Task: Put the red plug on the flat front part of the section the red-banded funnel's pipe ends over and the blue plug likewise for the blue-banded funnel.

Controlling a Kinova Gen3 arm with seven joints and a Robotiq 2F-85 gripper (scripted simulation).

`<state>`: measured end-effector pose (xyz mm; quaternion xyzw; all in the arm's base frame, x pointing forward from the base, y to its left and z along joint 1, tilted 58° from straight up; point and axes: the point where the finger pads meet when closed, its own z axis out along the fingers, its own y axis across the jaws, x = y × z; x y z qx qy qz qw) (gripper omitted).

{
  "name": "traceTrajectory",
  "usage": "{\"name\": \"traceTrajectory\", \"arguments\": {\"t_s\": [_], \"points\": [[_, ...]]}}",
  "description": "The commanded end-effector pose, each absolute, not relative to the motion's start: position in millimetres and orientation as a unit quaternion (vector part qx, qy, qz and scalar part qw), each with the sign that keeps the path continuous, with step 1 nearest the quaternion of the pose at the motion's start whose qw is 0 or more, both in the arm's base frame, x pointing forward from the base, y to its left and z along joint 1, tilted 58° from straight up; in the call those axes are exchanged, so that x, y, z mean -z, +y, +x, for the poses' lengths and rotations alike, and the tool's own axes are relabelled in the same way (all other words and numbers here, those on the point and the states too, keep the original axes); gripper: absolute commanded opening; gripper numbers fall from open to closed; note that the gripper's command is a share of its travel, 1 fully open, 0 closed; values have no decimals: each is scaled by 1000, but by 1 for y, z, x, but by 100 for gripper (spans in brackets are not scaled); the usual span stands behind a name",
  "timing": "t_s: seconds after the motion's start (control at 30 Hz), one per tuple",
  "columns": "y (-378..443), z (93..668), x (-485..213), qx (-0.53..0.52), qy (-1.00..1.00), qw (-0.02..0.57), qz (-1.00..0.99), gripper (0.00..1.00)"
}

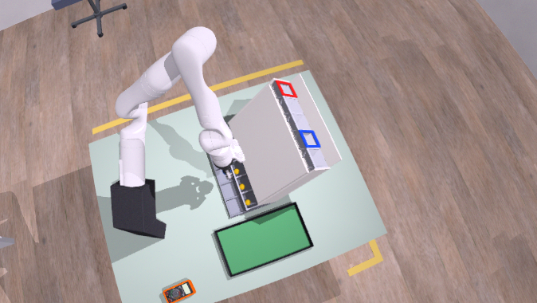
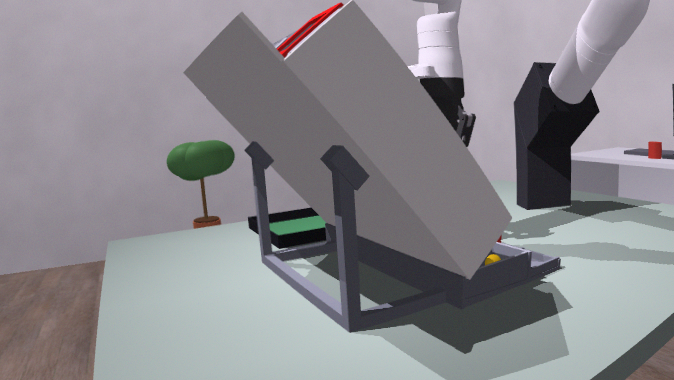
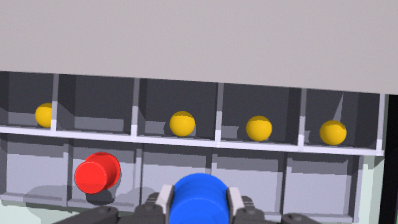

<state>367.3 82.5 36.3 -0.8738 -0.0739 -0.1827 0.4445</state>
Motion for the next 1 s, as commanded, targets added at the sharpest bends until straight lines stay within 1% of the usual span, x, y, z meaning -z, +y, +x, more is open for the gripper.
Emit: {"name": "traceTrajectory", "arguments": {"t_s": [0.0,0.17,0.43,0.47,0.97], "points": [[42,380,20,173,-66,454,-872,0],[10,390,66,173,-66,454,-872,0],[10,390,66,173,-66,454,-872,0],[10,389,67,178,-64,443,-877,0],[10,389,67,178,-64,443,-877,0]]}}
